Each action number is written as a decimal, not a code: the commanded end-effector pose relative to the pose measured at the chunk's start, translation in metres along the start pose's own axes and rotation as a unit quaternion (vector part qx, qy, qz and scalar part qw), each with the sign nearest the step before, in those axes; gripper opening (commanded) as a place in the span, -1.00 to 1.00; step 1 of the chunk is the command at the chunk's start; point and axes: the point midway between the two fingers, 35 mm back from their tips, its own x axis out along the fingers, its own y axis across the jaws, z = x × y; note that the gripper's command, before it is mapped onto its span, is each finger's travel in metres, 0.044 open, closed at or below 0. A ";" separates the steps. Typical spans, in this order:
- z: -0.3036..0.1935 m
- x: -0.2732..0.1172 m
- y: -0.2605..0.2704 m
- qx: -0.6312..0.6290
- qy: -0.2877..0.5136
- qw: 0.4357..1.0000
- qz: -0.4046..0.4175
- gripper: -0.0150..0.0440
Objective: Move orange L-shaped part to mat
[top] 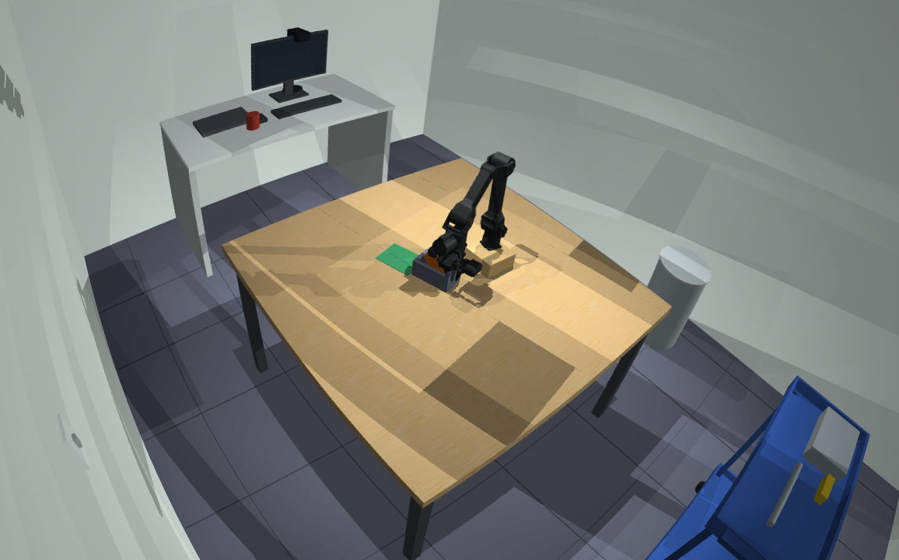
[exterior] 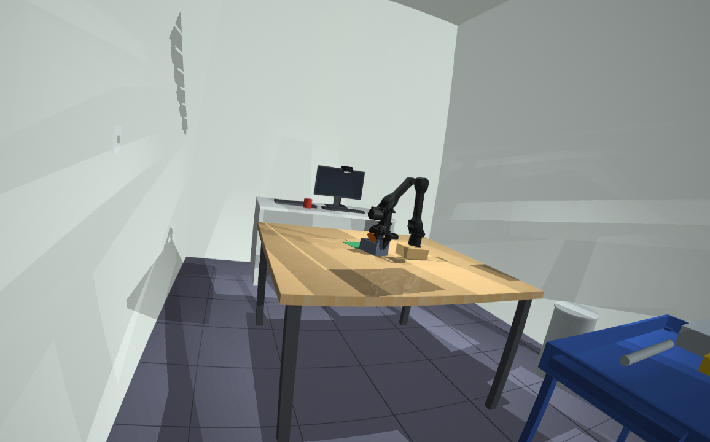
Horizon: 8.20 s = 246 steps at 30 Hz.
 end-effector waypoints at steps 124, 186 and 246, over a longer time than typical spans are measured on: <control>0.011 -0.034 -0.079 0.708 -0.005 0.706 -0.004 0.01; 0.010 -0.099 -0.079 0.709 -0.003 0.706 -0.007 -0.49; -0.006 -0.123 -0.244 0.709 -0.008 0.705 -0.013 -0.49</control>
